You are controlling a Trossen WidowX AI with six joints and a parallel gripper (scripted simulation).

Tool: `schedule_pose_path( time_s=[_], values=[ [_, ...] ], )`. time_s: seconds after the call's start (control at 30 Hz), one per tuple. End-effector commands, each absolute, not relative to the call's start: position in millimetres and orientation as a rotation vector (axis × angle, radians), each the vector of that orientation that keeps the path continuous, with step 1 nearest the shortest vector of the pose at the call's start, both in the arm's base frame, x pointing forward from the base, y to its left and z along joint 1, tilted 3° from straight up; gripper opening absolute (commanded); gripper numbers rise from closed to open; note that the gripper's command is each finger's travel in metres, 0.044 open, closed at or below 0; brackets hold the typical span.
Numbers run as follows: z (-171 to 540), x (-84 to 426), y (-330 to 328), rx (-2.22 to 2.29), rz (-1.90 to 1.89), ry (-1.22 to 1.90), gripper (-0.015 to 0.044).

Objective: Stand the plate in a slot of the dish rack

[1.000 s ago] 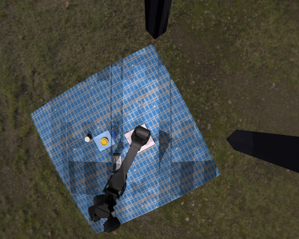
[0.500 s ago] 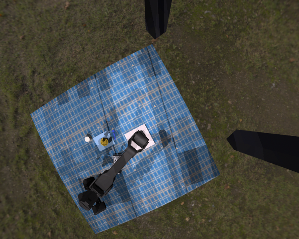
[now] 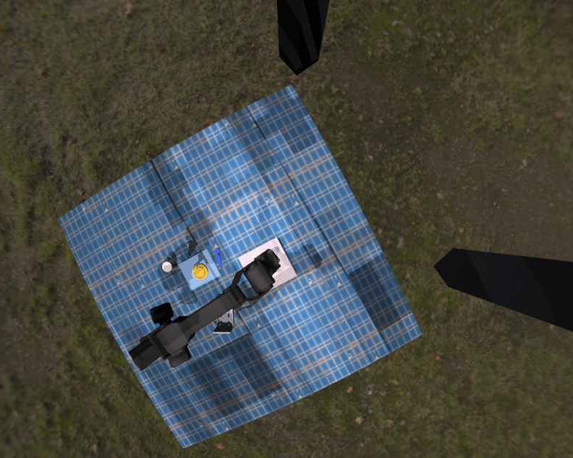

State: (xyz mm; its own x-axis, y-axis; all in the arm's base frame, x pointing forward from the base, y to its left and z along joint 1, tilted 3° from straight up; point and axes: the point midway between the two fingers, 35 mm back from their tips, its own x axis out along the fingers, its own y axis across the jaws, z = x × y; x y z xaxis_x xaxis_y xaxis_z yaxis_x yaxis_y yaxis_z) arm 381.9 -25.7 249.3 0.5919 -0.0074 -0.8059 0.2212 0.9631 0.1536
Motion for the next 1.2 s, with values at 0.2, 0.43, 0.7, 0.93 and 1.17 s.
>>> schedule_pose_path(
  time_s=[0.2,0.43,0.7,0.93,1.17],
  values=[
    [209.7,339.0,-90.9,0.158,-0.218,1.233,0.04],
    [189.3,295.4,-127.1,0.145,-0.214,1.469,0.04],
    [180.6,272.5,-141.3,0.156,-0.19,1.583,0.04],
    [90.6,280.7,-141.7,0.156,-0.19,1.582,0.04],
    [68.9,278.4,-142.8,0.156,-0.19,1.583,0.04]
  ],
)
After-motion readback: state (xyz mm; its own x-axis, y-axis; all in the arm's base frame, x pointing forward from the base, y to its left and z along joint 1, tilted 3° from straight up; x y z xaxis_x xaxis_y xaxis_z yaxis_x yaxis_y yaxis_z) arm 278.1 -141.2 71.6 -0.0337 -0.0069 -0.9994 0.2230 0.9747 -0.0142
